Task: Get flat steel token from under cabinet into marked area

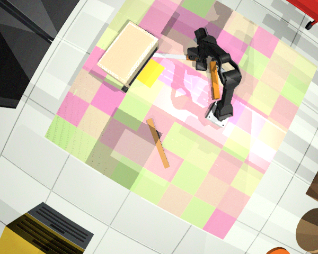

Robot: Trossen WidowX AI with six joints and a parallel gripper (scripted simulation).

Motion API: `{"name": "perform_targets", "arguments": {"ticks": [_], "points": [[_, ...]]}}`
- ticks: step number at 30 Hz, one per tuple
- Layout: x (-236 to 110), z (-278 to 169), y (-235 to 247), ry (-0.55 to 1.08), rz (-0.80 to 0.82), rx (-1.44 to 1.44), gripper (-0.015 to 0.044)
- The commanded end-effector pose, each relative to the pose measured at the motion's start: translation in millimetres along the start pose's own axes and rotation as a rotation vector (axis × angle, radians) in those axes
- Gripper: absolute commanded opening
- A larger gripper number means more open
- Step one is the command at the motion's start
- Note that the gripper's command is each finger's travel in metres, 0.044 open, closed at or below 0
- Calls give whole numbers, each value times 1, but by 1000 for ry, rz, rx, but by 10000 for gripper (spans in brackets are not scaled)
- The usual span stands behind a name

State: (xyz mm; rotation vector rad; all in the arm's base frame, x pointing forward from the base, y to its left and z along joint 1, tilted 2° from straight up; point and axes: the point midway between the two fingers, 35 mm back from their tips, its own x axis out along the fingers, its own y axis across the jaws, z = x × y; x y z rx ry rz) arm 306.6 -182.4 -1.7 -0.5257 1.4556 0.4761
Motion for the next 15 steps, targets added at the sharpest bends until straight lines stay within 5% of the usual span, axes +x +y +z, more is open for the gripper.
{"name": "perform_targets", "arguments": {"ticks": [1, 15], "points": [[0, 11, -1, -3, -1, 7, 0], [-1, 37, -2, -5, -1, 13, 0]]}}
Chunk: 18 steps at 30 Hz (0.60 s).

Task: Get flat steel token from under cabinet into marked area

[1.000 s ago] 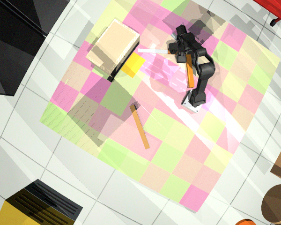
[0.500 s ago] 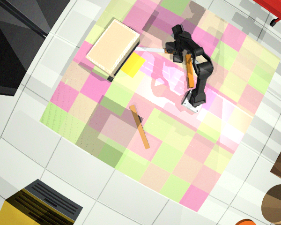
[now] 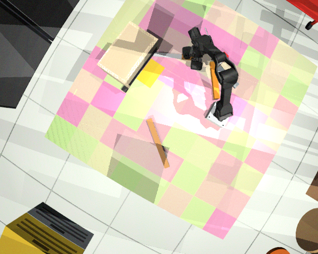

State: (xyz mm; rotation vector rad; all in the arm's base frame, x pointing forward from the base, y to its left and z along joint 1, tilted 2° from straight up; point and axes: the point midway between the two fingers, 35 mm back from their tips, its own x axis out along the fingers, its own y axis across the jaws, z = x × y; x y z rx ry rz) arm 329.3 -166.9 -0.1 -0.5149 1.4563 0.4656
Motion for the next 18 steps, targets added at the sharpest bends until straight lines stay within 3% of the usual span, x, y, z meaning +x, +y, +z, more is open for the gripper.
{"name": "perform_targets", "arguments": {"ticks": [1, 18], "points": [[0, 12, 0, -4, -1, 0, 0], [-1, 41, -1, -7, -1, 1, 0]]}}
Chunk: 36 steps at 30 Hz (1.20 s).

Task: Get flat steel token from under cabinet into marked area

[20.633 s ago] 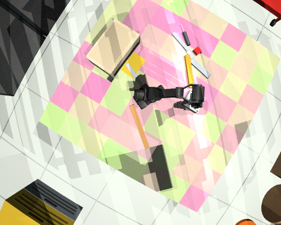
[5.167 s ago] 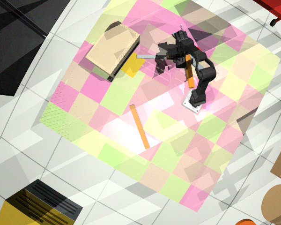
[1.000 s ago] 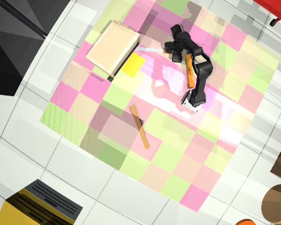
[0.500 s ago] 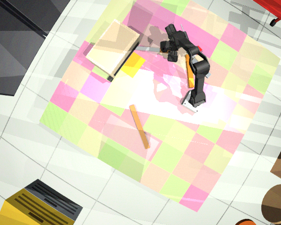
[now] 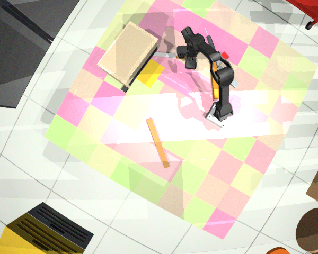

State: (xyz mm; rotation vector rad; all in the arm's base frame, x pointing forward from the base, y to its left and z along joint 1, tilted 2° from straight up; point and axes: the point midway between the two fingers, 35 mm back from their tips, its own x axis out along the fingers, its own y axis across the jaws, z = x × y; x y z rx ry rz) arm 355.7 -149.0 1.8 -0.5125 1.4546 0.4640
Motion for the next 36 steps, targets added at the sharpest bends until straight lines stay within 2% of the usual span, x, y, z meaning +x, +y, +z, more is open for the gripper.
{"name": "perform_targets", "arguments": {"ticks": [1, 36], "points": [[0, 10, 0, -5, 0, -2, 0], [-1, 56, 1, -9, 0, -1, 0]]}}
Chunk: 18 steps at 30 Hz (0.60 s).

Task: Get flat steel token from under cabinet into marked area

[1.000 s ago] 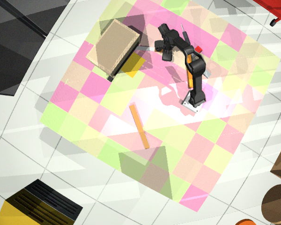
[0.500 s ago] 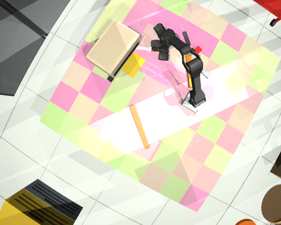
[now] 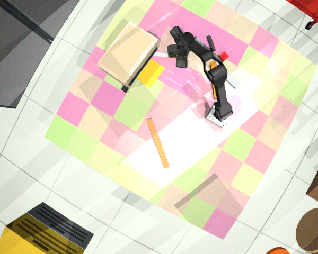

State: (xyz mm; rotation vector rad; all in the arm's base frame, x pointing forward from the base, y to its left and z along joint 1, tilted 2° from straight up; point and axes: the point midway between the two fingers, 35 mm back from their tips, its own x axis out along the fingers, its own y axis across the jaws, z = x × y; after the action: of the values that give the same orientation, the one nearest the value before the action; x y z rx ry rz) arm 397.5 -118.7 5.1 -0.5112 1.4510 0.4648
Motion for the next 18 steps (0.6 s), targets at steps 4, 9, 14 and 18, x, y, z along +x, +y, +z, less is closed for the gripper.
{"name": "perform_targets", "arguments": {"ticks": [4, 9, 14, 18], "points": [[0, 4, 3, -5, 0, -1, 0], [1, 4, 9, -5, 0, -1, 0], [1, 4, 14, -5, 1, -1, 0], [1, 4, 17, -5, 1, -1, 0]]}}
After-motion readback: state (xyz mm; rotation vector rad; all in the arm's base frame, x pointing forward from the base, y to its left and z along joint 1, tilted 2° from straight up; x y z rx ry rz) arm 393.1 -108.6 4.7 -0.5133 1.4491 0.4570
